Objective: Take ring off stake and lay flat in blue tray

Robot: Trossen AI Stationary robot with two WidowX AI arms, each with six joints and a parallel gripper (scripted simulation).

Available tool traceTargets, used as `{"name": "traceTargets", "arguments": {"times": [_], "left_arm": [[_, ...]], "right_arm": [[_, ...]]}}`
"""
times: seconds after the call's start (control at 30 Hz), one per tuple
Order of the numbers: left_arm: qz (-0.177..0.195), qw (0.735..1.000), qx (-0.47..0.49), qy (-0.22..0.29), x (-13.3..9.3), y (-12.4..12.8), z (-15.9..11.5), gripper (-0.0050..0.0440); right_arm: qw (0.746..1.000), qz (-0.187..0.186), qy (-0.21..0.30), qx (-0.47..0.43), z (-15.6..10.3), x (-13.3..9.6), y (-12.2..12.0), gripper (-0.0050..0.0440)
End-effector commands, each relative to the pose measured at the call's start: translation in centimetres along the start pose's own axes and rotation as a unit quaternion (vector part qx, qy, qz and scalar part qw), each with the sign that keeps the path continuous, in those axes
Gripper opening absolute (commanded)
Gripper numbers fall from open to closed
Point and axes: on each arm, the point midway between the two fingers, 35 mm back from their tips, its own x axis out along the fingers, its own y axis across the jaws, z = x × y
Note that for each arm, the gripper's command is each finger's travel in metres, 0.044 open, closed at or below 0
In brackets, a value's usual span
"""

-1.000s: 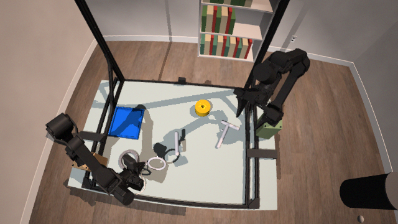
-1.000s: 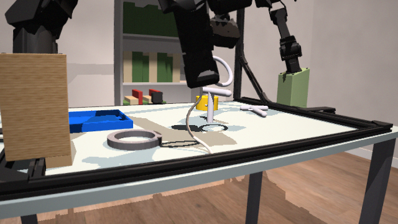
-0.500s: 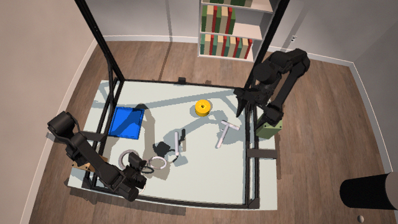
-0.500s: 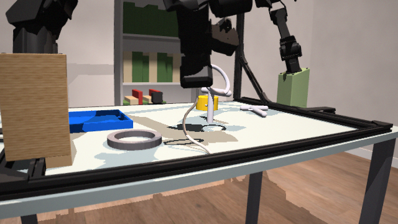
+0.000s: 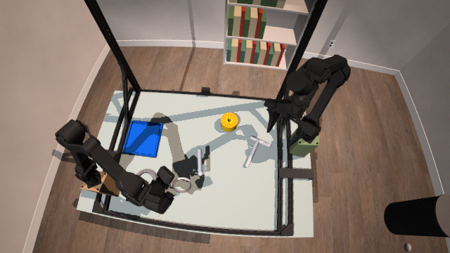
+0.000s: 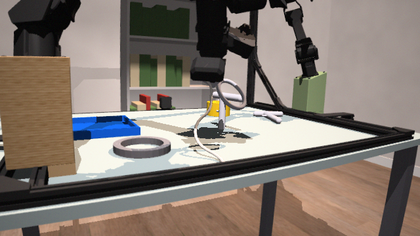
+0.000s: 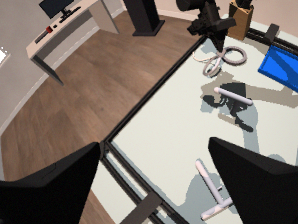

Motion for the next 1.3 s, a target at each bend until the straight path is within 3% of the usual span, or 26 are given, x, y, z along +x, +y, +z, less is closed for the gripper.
{"name": "traceTargets", "arguments": {"times": [0.0, 0.2, 0.67, 0.83, 1.27], "left_arm": [[-0.002, 1.000, 0.001, 0.002, 0.0, -0.1, -0.1, 0.0400], [-0.002, 1.000, 0.001, 0.002, 0.0, -0.1, -0.1, 0.0400], [-0.002, 1.000, 0.001, 0.002, 0.0, -0.1, -0.1, 0.0400], [-0.002, 1.000, 0.001, 0.002, 0.0, -0.1, -0.1, 0.0400], [-0.002, 1.000, 0.001, 0.002, 0.0, -0.1, -0.1, 0.0400]], "right_arm": [[0.999, -0.030, -0.010, 0.005, 0.4, 0.1, 0.8, 0.0000], [0.998, -0.058, -0.013, 0.028, 0.5, 0.5, 1.0, 0.0000], [0.964, -0.211, -0.070, 0.143, 0.5, 2.5, 2.8, 0.0000], [0.959, -0.224, -0.077, 0.155, 0.4, 2.7, 3.0, 0.0000], [0.905, -0.317, -0.119, 0.259, -4.0, 5.0, 4.9, 0.0000]]}}
